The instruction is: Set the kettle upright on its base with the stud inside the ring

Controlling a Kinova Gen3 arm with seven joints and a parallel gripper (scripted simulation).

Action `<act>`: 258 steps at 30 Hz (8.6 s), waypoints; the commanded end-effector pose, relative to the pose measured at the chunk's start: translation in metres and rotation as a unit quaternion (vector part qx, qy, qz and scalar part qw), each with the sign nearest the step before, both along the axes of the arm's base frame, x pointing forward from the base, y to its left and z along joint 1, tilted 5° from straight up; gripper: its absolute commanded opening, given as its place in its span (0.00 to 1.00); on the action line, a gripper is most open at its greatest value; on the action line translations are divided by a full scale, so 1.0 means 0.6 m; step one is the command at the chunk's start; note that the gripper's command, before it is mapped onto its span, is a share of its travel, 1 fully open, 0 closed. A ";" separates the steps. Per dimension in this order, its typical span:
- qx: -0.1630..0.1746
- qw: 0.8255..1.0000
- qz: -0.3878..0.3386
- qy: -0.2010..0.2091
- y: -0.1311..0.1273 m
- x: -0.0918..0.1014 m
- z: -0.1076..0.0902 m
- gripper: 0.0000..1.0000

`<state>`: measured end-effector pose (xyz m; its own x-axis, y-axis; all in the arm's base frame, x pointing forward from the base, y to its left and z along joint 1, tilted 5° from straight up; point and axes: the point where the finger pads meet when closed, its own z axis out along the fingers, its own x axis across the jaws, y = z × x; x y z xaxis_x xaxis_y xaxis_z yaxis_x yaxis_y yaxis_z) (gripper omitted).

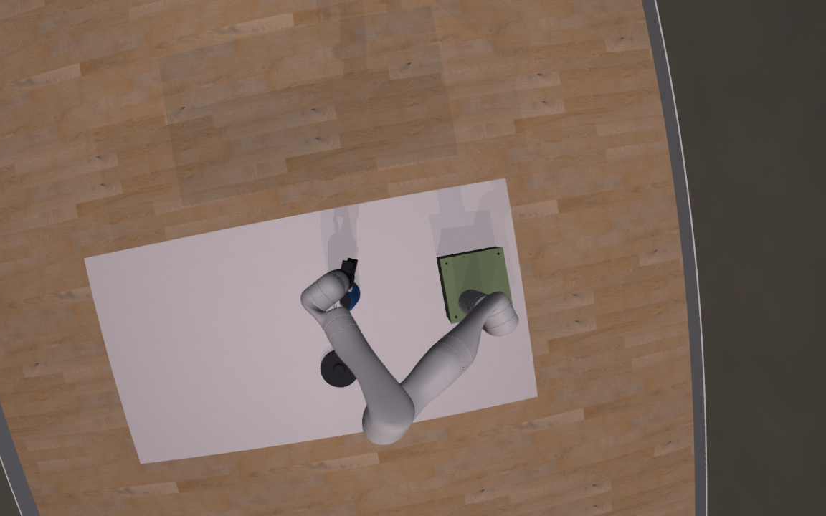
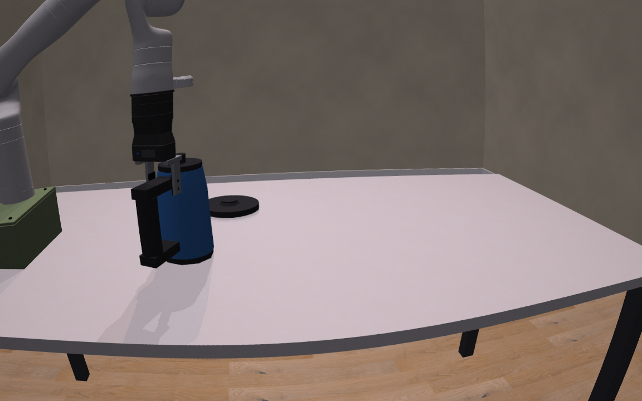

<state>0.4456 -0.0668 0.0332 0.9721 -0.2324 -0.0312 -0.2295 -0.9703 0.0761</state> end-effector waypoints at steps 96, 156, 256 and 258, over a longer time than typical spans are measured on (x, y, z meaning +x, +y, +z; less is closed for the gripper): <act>0.000 1.000 0.000 -0.001 -0.001 0.001 0.001 0.00; 0.000 1.000 0.000 -0.001 0.004 0.004 0.079 0.00; 0.000 1.000 0.000 -0.001 0.198 0.021 0.065 0.00; 0.000 1.000 0.000 -0.001 0.204 0.022 0.065 0.00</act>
